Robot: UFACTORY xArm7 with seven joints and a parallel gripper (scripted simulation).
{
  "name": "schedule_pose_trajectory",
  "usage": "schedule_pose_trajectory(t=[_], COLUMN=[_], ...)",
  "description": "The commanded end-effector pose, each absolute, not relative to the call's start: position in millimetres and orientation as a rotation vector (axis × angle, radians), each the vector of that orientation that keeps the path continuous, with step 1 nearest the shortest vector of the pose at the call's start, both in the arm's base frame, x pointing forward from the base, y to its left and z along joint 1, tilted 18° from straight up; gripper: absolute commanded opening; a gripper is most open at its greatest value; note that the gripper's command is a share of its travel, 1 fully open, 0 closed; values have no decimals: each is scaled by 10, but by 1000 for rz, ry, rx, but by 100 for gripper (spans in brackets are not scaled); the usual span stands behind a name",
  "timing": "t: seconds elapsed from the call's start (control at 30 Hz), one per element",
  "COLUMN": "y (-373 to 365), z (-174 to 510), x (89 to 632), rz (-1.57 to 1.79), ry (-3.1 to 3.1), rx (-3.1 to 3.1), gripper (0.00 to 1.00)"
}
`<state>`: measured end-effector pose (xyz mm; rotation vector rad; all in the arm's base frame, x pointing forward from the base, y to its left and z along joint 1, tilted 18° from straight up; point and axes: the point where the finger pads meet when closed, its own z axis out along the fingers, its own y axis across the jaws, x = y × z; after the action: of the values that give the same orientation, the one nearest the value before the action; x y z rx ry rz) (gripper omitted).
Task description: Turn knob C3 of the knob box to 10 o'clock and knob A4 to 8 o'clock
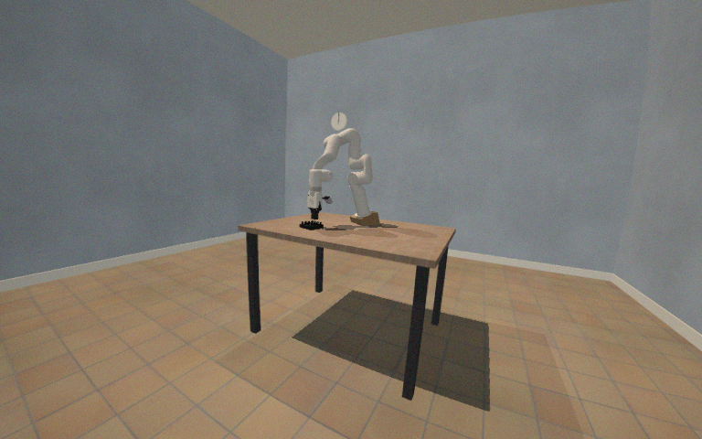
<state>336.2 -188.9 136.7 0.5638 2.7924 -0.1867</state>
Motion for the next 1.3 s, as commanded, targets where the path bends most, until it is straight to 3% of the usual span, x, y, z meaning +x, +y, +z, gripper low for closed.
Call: schedule_pose_trajectory(t=[0.0,1.27], y=[-1900,-1919], z=[1347,1248], x=[3383,3412], rz=[-187,-187], ry=[2789,2789], rx=[563,563], gripper=[19,19])
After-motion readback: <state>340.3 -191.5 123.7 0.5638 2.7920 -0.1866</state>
